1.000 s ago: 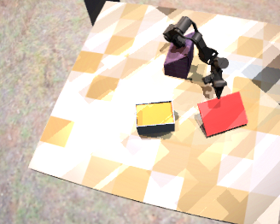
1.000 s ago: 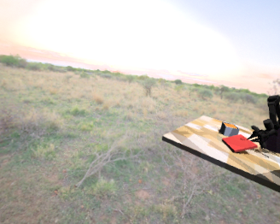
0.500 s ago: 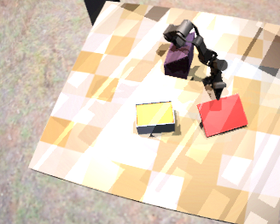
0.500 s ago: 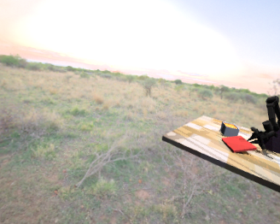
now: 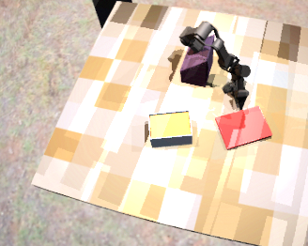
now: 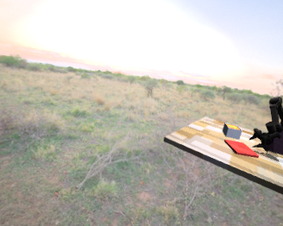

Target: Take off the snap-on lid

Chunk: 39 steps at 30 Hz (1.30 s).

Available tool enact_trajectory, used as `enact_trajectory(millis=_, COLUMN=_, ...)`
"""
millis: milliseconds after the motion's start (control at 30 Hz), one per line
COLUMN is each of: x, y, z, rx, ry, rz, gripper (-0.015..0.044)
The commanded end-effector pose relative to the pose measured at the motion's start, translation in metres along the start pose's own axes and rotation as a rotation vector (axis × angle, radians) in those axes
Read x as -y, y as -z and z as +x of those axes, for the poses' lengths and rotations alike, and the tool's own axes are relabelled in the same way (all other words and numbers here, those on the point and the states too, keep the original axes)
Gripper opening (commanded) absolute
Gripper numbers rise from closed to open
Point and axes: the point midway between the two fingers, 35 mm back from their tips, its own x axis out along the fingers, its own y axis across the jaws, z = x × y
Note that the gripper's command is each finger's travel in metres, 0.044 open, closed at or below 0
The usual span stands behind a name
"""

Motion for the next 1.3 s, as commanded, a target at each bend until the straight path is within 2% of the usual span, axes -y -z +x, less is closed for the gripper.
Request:
enact_trajectory(millis=0, x=0.003, y=0.0, z=-0.005, rx=0.001, ry=0.001, rz=0.003, gripper=0.0406)
enact_trajectory(millis=67, x=0.006, y=0.0, z=-0.009, rx=0.001, ry=0.001, rz=0.003, gripper=0.044)
enact_trajectory(millis=1000, x=0.043, y=0.001, z=-0.052, rx=-0.003, ry=0.004, rz=0.002, gripper=0.044)
enact_trajectory(millis=1267, x=0.037, y=0.002, z=-0.06, rx=-0.003, ry=0.004, rz=0.002, gripper=0.044)
